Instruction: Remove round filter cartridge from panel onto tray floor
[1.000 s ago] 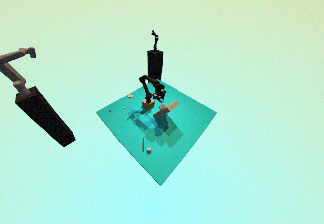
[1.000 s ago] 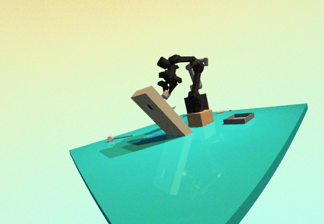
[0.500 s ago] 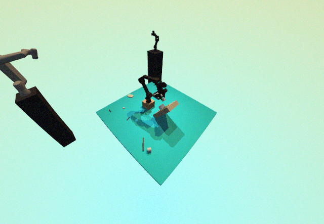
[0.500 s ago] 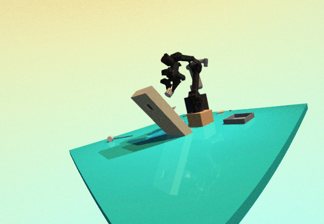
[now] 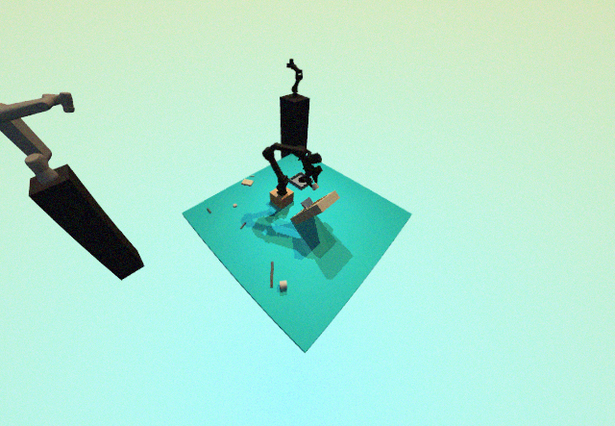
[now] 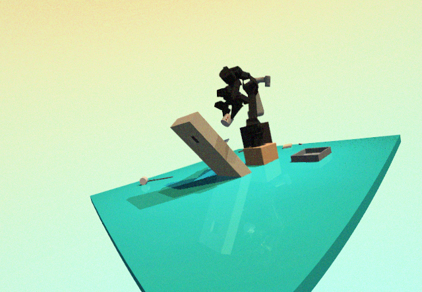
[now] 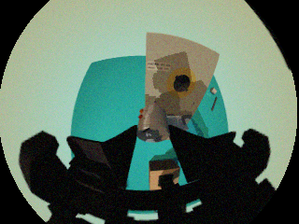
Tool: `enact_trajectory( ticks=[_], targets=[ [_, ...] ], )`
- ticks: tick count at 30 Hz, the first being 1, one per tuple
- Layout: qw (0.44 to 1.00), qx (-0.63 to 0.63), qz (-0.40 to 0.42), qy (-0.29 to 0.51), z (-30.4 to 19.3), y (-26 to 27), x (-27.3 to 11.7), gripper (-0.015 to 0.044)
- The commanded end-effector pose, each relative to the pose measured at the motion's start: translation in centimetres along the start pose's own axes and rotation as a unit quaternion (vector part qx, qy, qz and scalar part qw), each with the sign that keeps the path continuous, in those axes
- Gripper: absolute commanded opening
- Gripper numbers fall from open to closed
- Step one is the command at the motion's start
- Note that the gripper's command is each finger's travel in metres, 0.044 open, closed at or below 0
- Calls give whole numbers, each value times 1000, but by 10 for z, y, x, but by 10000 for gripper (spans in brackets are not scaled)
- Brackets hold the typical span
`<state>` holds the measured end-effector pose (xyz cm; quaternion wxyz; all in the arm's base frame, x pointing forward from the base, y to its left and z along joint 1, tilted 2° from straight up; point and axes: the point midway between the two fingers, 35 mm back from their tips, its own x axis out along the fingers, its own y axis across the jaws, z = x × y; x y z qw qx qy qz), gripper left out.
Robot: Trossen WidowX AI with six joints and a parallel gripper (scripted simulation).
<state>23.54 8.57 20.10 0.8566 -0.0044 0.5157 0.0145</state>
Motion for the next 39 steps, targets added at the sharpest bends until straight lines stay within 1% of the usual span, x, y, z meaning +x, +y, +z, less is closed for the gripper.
enact_trajectory(
  ticks=[1,10,20,29,39],
  targets=[
    [1000,-2,1,0,0,1,0,0],
    [992,-109,63,2,-13,43,-6,0],
    [962,-237,136,3,-38,90,-17,0],
    [916,-347,200,1,-66,127,-32,0],
    [847,-459,267,-4,-105,160,-52,0]
  ],
)
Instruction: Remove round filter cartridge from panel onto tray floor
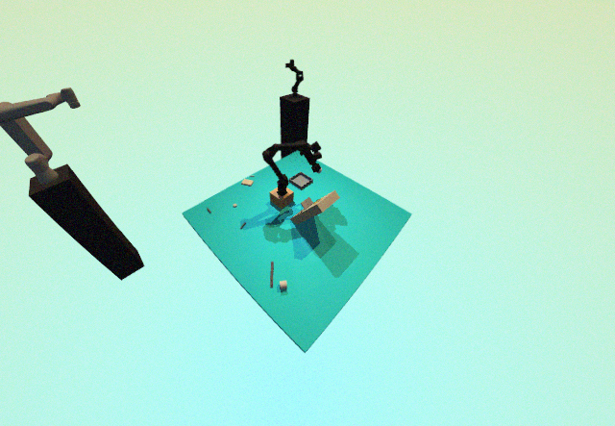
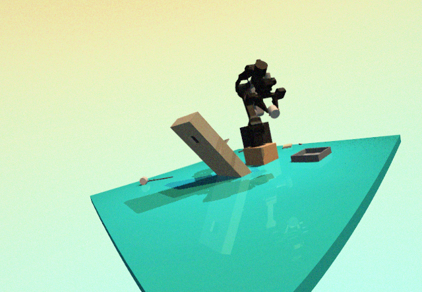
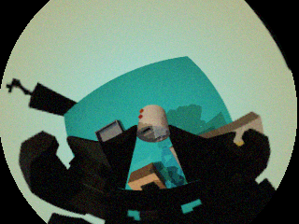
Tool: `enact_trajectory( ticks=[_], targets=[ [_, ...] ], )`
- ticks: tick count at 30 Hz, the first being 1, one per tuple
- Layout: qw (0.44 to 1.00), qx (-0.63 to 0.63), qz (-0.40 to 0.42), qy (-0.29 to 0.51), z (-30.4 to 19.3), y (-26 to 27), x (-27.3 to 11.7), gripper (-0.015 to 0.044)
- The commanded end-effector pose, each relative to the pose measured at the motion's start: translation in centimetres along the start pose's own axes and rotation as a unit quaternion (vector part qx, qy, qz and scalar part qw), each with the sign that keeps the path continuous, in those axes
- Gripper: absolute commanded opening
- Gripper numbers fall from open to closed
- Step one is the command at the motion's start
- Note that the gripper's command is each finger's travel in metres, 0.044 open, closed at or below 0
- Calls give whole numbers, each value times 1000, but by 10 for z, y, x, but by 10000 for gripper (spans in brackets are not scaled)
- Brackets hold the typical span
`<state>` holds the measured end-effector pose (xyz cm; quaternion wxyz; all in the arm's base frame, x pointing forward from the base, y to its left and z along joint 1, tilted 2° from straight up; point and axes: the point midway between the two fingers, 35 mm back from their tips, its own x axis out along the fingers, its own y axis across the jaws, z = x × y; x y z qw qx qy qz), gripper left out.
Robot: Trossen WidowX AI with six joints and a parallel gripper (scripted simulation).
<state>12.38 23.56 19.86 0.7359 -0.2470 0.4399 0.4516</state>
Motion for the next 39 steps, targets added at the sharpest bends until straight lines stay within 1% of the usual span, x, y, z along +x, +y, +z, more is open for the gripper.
enact_trajectory(
  ticks=[1,6,19,29,39],
  targets=[
    [999,-35,21,-4,2,15,0,0],
    [999,-42,25,-5,1,19,3,0],
    [988,-134,80,-5,-23,78,43,0],
    [971,-205,122,-5,-56,122,67,0],
    [948,-274,164,-4,-99,159,84,0]
  ],
)
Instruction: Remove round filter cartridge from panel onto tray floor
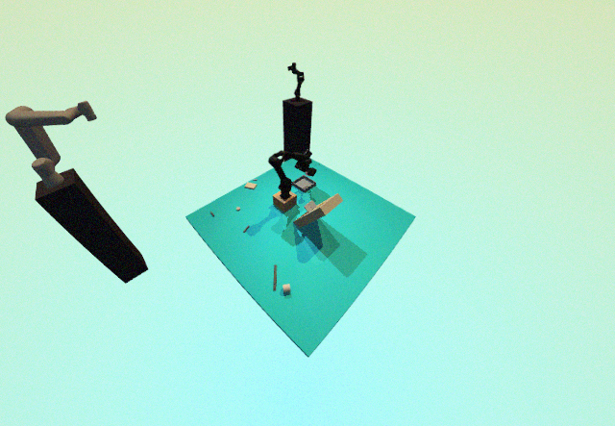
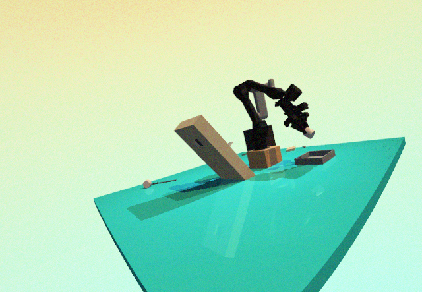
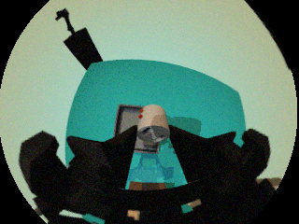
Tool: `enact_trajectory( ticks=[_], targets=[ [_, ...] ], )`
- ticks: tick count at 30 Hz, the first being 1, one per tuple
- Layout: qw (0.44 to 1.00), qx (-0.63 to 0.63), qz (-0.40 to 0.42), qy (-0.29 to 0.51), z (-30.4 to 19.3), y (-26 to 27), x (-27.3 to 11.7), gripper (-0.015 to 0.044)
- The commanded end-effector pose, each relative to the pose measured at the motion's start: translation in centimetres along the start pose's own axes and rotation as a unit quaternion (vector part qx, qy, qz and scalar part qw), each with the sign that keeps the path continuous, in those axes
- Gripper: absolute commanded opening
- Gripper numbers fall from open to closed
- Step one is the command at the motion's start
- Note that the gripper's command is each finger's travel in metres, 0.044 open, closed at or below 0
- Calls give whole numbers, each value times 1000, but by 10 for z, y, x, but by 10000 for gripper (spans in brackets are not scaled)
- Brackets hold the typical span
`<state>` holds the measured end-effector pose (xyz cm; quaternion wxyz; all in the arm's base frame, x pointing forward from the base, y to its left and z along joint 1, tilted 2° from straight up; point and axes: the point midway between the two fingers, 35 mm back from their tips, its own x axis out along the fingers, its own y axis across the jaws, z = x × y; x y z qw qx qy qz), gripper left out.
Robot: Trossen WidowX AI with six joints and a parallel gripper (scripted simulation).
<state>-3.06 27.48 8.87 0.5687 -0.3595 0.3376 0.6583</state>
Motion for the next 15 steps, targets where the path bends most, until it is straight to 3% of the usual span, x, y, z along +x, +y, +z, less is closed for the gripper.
enact_trajectory(
  ticks=[1,15],
  targets=[
    [1000,-21,15,-3,-6,15,8,0],
    [998,-53,35,-3,-29,36,44,0]
  ],
)
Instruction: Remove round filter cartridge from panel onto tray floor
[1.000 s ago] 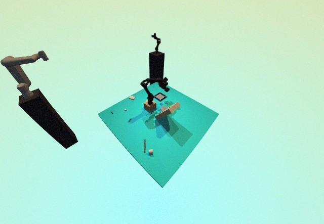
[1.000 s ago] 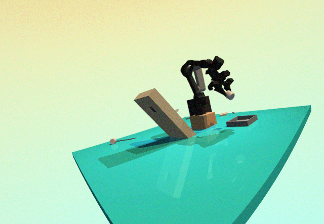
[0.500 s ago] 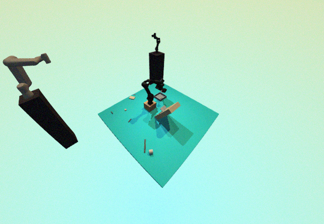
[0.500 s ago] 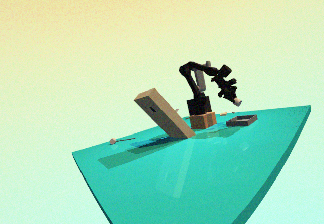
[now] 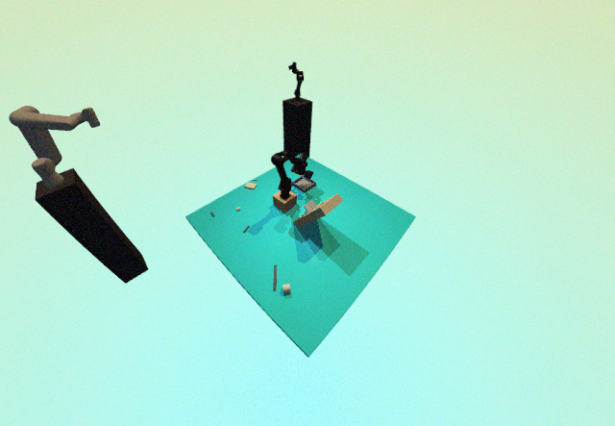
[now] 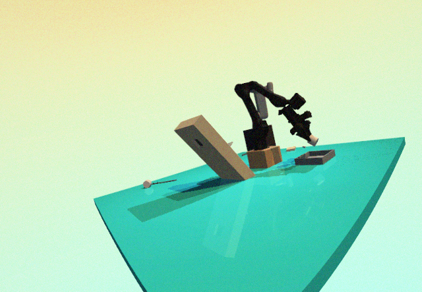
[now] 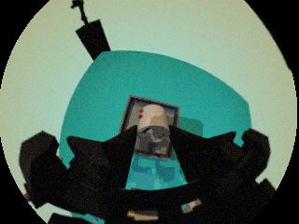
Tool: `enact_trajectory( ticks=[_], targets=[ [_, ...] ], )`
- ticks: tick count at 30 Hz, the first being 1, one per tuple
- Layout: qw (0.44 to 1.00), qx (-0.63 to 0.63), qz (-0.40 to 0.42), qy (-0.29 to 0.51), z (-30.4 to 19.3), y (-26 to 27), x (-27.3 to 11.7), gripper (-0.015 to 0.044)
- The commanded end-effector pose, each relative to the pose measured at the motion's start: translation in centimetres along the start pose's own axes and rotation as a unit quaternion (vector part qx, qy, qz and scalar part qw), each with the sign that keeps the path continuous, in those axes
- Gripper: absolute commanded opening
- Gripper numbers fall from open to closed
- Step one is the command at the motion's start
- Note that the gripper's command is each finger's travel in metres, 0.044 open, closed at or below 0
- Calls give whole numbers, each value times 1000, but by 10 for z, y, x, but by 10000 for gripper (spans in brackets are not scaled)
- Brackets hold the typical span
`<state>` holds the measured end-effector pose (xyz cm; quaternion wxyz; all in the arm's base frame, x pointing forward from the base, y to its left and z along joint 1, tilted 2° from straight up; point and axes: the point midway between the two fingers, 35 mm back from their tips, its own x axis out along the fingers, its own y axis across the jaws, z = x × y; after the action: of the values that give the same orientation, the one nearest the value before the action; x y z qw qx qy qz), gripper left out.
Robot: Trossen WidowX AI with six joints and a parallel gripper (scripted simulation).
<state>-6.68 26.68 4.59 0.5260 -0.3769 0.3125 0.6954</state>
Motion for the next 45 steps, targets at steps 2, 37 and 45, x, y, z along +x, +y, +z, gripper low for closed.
enact_trajectory(
  ticks=[2,37,45],
  targets=[
    [1000,1,1,-1,-7,1,15,0],
    [1000,0,3,5,-4,1,5,440],
    [1000,1,1,-2,4,1,-7,440]
  ],
)
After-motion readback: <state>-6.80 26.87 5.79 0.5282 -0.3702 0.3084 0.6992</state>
